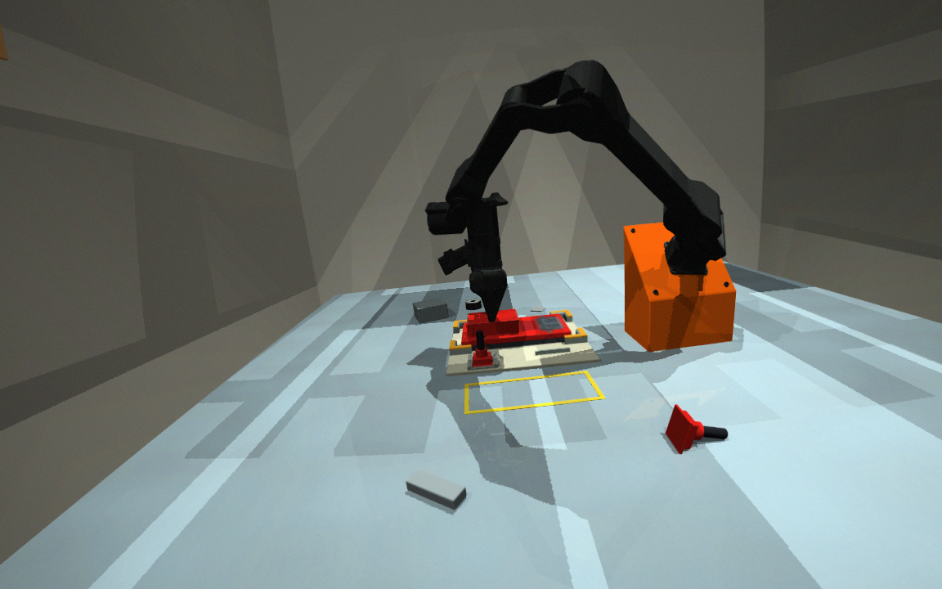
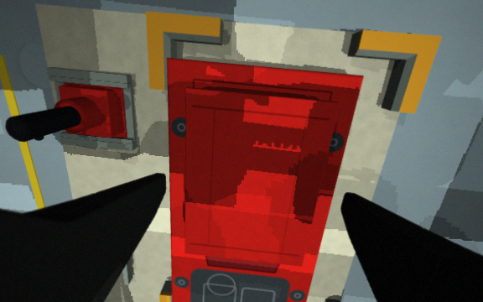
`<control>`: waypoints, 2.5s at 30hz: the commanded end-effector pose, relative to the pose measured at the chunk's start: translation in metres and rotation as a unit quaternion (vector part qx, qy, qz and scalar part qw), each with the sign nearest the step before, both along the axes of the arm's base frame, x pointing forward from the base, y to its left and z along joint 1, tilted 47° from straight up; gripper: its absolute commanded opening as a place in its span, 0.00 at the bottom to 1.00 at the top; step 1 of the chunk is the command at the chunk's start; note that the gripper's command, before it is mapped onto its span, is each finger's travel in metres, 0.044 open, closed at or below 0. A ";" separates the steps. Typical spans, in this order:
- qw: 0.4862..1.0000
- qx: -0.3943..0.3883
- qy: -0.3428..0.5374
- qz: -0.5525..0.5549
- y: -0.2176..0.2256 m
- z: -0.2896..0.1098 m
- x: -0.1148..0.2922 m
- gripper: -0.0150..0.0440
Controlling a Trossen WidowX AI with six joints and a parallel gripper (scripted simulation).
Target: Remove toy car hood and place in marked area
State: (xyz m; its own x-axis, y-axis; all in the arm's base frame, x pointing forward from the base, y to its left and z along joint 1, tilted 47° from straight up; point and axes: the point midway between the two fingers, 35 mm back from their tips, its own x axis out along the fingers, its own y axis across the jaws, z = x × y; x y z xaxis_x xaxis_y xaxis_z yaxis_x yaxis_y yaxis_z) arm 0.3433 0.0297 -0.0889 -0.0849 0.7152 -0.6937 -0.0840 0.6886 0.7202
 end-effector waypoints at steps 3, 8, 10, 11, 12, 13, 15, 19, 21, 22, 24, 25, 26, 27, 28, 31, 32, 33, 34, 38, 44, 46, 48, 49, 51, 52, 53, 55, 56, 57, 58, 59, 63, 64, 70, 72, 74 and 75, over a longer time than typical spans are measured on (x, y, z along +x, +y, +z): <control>1.000 0.002 0.003 -0.001 0.003 -0.002 -0.002 1.00; 1.000 0.002 0.003 -0.001 0.004 -0.003 -0.002 1.00; 1.000 0.002 0.003 -0.001 0.005 -0.004 -0.002 1.00; 1.000 0.002 0.003 -0.001 0.005 -0.005 -0.002 1.00; 1.000 0.002 0.003 -0.001 0.006 -0.005 -0.002 1.00; 1.000 0.002 0.003 -0.001 0.006 -0.005 -0.002 1.00; 1.000 0.002 0.003 -0.001 0.007 -0.006 -0.002 1.00; 1.000 0.002 0.003 -0.001 0.008 -0.007 -0.003 1.00; 1.000 0.002 0.003 -0.001 0.009 -0.008 -0.003 1.00; 1.000 0.002 0.003 -0.001 0.009 -0.008 -0.003 1.00; 1.000 0.002 0.003 -0.001 0.010 -0.009 -0.003 1.00; 1.000 0.002 0.003 -0.001 0.010 -0.009 -0.003 1.00; 1.000 0.002 0.003 -0.001 0.011 -0.010 -0.003 1.00; 1.000 0.002 0.003 -0.001 0.011 -0.010 -0.003 1.00; 1.000 0.002 0.003 -0.001 0.012 -0.010 -0.003 1.00; 1.000 0.002 0.003 -0.001 0.013 -0.011 -0.003 1.00; 1.000 0.002 0.003 -0.001 0.013 -0.012 -0.003 1.00; 1.000 0.002 0.003 -0.001 0.013 -0.012 -0.003 1.00; 1.000 0.002 0.003 -0.001 0.014 -0.012 -0.003 1.00; 1.000 0.002 0.003 -0.001 0.015 -0.014 -0.004 1.00; 1.000 0.001 0.001 0.000 0.014 -0.013 -0.003 0.82; 1.000 0.001 0.001 0.000 0.014 -0.013 -0.003 0.80; 1.000 0.001 0.001 0.000 0.014 -0.013 -0.003 0.78; 1.000 0.001 0.001 0.000 0.014 -0.013 -0.003 0.77; 1.000 0.001 0.001 0.000 0.014 -0.013 -0.003 0.74; 1.000 0.001 0.001 0.000 0.014 -0.013 -0.003 0.73; 1.000 0.001 0.001 0.000 0.014 -0.013 -0.003 0.72; 1.000 0.001 0.001 0.000 0.014 -0.013 -0.003 0.63; 1.000 0.001 0.001 0.000 0.013 -0.012 -0.003 0.59; 1.000 0.001 0.001 0.000 0.013 -0.012 -0.003 0.54; 1.000 0.001 0.001 0.000 0.013 -0.012 -0.002 0.50; 1.000 0.001 0.001 0.000 0.012 -0.011 -0.002 0.45; 1.000 0.000 0.001 0.000 0.010 -0.010 -0.002 0.28; 1.000 0.000 0.001 0.000 0.010 -0.009 -0.002 0.25; 1.000 0.000 0.001 0.000 0.007 -0.007 -0.002 0.25; 1.000 0.000 0.001 0.000 0.006 -0.006 -0.001 0.25; 1.000 0.000 0.001 0.000 0.005 -0.005 -0.001 0.25; 1.000 0.000 0.001 0.000 0.005 -0.004 -0.001 0.25</control>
State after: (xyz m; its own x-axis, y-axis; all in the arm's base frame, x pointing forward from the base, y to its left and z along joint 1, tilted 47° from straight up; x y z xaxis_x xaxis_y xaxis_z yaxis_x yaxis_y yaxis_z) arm 0.3411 0.0371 -0.0952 -0.0876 0.7179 -0.6906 -0.0793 0.6861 0.7232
